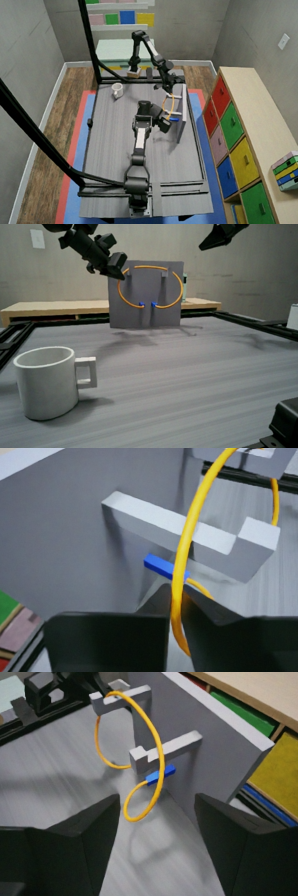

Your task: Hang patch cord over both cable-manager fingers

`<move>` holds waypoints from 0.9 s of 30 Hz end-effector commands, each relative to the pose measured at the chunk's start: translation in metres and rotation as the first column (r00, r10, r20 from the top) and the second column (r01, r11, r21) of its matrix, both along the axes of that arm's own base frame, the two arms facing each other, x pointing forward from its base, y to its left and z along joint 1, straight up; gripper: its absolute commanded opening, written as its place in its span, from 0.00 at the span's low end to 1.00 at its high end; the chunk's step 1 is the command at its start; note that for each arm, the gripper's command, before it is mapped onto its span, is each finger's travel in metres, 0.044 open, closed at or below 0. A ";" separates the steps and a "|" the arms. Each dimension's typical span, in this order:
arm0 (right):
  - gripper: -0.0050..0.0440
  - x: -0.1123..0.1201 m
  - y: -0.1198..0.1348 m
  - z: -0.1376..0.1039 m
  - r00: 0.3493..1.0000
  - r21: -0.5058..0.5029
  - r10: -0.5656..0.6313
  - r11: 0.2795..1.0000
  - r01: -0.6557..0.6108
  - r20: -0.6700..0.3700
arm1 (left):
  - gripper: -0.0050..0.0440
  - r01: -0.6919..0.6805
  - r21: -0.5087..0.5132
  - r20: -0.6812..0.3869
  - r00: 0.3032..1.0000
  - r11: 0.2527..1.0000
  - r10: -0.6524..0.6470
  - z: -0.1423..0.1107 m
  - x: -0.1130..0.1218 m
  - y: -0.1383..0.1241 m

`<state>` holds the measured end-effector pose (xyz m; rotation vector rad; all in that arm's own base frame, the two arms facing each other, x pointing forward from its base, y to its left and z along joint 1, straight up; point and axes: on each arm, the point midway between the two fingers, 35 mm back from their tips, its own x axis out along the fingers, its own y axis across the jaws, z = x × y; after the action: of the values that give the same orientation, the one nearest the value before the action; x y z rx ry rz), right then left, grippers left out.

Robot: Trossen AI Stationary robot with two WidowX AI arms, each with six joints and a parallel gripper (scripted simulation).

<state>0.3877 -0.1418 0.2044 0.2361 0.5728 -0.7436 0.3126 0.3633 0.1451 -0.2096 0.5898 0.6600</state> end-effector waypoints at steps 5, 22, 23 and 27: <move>0.75 -0.003 0.007 0.011 0.999 -0.006 0.031 1.000 -0.031 0.029 | 0.15 0.001 0.027 0.021 1.000 1.000 -0.001 0.015 0.001 0.002; 1.00 -0.033 0.093 0.079 0.811 -0.228 0.496 0.867 -0.443 0.310 | 0.15 0.001 0.027 0.021 1.000 1.000 -0.001 0.015 0.001 0.002; 1.00 -0.037 0.100 0.085 0.782 -0.252 0.528 0.848 -0.466 0.332 | 0.15 0.001 0.027 0.021 1.000 1.000 -0.001 0.015 0.001 0.002; 1.00 -0.052 0.121 0.099 0.691 -0.328 0.613 0.790 -0.518 0.384 | 0.15 0.001 0.027 0.021 1.000 1.000 -0.001 0.015 0.001 0.002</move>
<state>0.3516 -0.0399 0.2833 0.0678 0.1849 -0.1947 0.3126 0.3633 0.1451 -0.2096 0.5898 0.6600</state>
